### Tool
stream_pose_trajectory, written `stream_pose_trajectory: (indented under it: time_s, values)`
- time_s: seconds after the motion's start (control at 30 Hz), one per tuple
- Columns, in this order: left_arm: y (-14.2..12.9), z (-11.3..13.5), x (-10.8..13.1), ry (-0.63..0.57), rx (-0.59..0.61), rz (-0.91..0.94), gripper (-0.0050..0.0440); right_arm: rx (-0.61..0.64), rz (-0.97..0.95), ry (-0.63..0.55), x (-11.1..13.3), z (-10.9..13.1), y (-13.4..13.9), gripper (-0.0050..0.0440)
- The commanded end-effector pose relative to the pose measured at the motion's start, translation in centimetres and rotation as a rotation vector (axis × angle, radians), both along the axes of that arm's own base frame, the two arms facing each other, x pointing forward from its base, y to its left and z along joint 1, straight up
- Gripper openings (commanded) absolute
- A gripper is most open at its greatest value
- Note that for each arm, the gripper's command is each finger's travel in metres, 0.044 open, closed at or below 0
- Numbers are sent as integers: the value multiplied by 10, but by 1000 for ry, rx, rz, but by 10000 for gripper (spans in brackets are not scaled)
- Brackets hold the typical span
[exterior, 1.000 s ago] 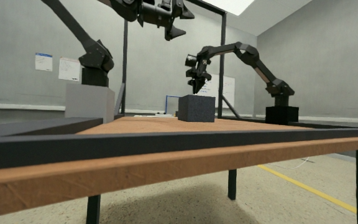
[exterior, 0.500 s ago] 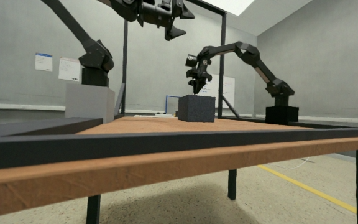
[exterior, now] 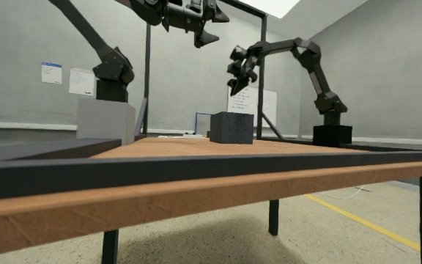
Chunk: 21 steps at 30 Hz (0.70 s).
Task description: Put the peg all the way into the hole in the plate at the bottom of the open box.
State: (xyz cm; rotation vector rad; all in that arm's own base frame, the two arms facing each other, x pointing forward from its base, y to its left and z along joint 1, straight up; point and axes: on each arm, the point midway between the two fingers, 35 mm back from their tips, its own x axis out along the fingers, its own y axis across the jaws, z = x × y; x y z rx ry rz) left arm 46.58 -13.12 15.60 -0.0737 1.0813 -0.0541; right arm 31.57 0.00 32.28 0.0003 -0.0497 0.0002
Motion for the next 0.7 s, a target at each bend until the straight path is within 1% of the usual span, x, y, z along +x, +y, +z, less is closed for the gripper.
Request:
stream_pose_trajectory:
  time_s: [0.0, 0.27, 0.33, 0.37, 0.67]
  values:
    - [17, 43, -5, -159, -37, -1, 117, 1, -1, -31, -1, 13, -1, 440]
    - [50, 90, -26, -403, -57, 2, 117, 0, -2, -32, -1, 14, -1, 440]
    - [50, 90, -26, -403, -57, 2, 117, 0, -2, -32, -1, 14, -1, 440]
    - [53, 94, -29, -432, -57, 3, 117, 0, -2, -32, -1, 14, -1, 440]
    - [89, 137, -70, -715, -38, 17, 117, -1, -2, -33, -1, 14, -1, 440]
